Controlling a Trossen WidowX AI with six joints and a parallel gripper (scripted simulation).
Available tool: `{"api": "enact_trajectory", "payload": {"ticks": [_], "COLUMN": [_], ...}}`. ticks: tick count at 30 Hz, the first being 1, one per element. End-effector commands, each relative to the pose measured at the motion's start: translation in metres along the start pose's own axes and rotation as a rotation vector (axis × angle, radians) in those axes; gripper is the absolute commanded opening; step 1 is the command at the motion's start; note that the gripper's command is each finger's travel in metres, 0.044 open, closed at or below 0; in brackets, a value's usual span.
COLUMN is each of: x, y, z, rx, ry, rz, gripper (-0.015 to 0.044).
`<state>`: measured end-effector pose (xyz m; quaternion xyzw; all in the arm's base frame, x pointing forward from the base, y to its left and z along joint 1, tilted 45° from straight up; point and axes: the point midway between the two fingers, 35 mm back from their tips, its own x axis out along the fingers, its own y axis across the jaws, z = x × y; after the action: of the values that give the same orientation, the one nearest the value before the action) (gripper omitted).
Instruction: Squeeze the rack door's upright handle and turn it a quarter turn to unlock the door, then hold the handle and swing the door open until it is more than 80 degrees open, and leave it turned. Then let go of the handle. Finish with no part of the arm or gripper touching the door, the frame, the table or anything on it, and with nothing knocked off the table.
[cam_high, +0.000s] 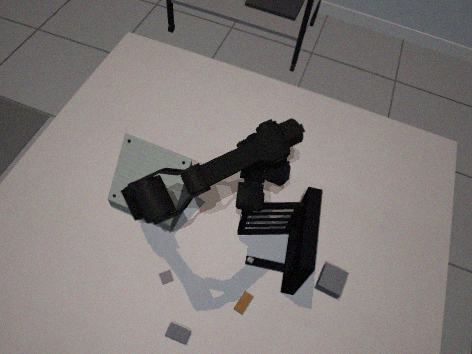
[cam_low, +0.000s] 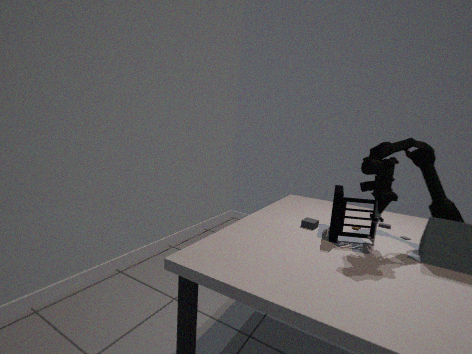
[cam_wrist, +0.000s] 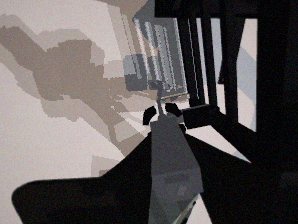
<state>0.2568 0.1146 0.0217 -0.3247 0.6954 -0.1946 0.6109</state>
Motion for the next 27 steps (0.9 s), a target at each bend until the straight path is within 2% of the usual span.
{"api": "enact_trajectory", "payload": {"ticks": [1, 12, 27], "x": [0.000, 0.000, 0.000], "y": [0.008, 0.031, 0.032], "z": [0.003, 0.011, 0.012], "rx": [0.089, 0.270, 0.277], "ry": [0.001, 0.000, 0.000], "rz": [0.002, 0.004, 0.004], "gripper": [0.0013, 0.0013, 0.0013]}}
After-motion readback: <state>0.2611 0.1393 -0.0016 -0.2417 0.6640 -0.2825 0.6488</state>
